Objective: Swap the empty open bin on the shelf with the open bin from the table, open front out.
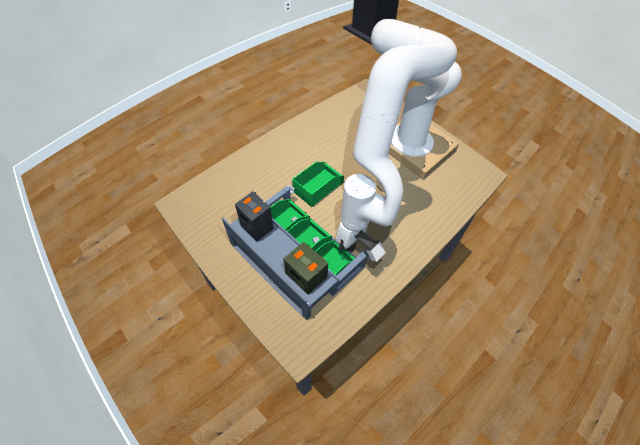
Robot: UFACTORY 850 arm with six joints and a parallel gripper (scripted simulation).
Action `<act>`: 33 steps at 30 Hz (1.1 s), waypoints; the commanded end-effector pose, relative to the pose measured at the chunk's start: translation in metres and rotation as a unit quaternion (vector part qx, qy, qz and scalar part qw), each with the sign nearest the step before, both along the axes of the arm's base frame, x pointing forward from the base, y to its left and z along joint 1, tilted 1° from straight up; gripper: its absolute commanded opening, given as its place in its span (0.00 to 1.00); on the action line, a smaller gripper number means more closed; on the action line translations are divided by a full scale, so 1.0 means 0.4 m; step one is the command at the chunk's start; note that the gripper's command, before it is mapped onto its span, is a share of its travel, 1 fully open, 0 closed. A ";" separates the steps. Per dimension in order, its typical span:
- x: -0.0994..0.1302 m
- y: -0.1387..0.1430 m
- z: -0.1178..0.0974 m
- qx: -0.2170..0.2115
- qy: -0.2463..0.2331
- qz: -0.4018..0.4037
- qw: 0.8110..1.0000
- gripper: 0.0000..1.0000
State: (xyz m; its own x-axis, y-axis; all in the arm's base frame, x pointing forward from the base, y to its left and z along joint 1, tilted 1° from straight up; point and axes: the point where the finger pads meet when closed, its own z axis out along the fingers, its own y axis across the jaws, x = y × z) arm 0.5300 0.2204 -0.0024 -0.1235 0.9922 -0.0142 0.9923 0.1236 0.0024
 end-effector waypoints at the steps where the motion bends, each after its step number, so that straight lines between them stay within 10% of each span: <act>1: -0.014 -0.001 0.019 0.000 -0.001 0.000 1.000 0.00; 16: -0.029 -0.002 0.036 0.000 -0.001 0.000 1.000 0.00; 33: -0.029 0.000 0.183 0.000 -0.001 0.000 1.000 0.00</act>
State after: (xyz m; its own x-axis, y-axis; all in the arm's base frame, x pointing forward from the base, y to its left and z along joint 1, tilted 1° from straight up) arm 0.5178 0.2200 0.0648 -0.1235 0.9922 -0.0141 0.9923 0.1236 0.0033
